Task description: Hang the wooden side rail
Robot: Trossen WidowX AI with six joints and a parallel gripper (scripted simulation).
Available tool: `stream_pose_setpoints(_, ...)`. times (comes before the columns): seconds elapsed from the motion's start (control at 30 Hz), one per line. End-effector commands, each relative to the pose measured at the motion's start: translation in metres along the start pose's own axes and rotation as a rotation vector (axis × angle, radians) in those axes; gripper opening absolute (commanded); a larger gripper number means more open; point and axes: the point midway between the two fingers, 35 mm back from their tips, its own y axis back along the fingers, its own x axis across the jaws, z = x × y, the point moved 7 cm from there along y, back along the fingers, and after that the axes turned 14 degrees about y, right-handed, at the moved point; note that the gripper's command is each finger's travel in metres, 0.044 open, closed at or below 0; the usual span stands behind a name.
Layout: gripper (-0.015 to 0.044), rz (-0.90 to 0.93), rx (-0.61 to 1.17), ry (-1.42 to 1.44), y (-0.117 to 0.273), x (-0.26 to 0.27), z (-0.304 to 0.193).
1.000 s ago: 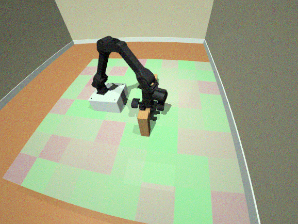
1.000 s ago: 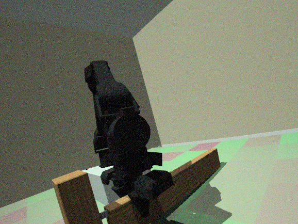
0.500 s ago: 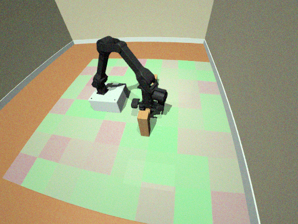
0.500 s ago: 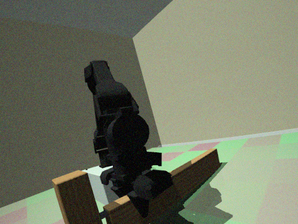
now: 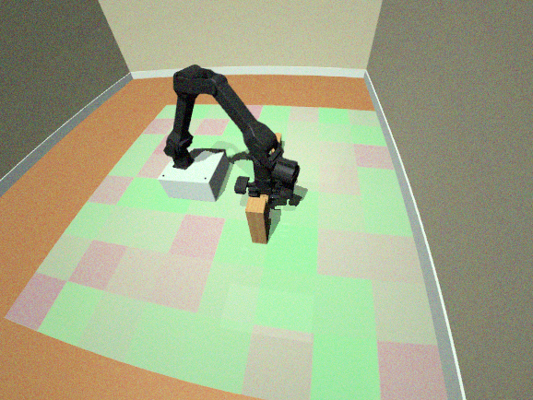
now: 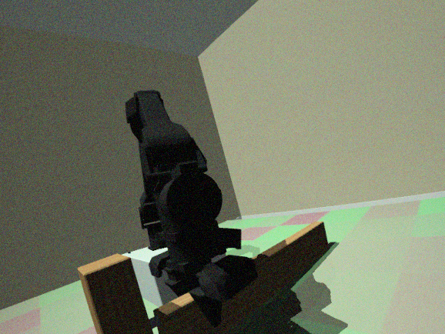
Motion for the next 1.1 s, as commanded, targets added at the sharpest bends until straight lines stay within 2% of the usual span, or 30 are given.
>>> stream_pose_setpoints(0.0,0.0000,-0.015,0.015,0.003,0.0060,-0.0029,-0.0027)
stream_pose_setpoints(1.07,0.0000,-0.015,0.015,0.003,0.0063,-0.0010,-0.0058)
